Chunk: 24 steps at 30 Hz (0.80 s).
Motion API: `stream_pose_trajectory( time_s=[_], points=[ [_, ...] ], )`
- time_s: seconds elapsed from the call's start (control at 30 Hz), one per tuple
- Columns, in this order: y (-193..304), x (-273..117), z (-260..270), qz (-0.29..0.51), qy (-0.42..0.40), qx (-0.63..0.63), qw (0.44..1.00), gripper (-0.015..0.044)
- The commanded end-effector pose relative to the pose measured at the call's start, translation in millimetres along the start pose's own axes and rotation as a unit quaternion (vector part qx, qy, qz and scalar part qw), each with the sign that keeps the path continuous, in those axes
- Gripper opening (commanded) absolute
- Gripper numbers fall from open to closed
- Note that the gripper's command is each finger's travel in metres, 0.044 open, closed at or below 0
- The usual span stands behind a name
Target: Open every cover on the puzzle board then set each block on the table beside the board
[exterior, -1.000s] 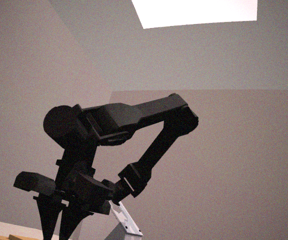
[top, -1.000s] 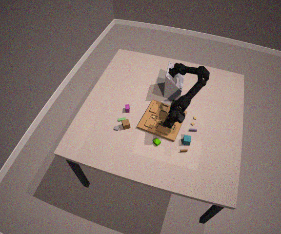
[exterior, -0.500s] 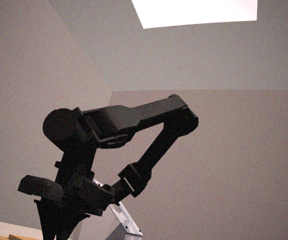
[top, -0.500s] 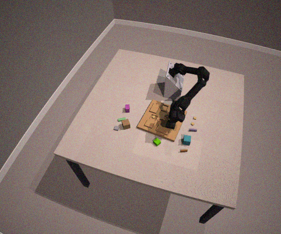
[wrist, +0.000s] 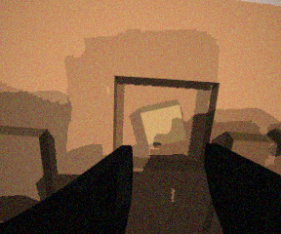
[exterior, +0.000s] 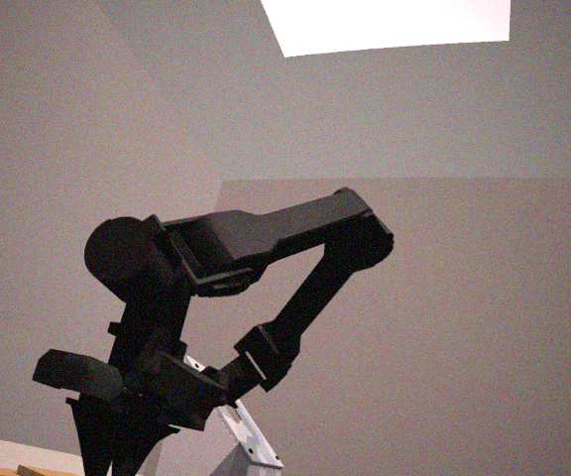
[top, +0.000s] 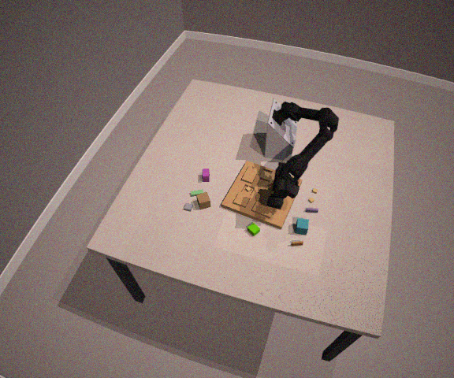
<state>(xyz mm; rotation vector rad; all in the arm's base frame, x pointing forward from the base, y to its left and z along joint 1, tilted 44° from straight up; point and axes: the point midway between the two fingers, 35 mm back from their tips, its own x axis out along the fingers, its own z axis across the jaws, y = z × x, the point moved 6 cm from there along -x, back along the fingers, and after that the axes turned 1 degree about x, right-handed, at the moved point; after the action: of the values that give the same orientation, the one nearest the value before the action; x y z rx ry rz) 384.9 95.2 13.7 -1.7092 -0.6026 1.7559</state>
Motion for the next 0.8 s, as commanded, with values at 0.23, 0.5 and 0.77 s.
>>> stream_pose_trajectory(
  time_s=[0.23,0.5,0.77],
  points=[
    [0.0,0.5,0.1,-0.001,0.0,0.086,0.996,0.0144],
    [0.0,0.6,0.0,-0.001,0.0,0.145,0.989,0.0144],
    [-0.1,0.8,0.0,-0.001,0.0,0.204,0.979,0.0144]
  ],
)
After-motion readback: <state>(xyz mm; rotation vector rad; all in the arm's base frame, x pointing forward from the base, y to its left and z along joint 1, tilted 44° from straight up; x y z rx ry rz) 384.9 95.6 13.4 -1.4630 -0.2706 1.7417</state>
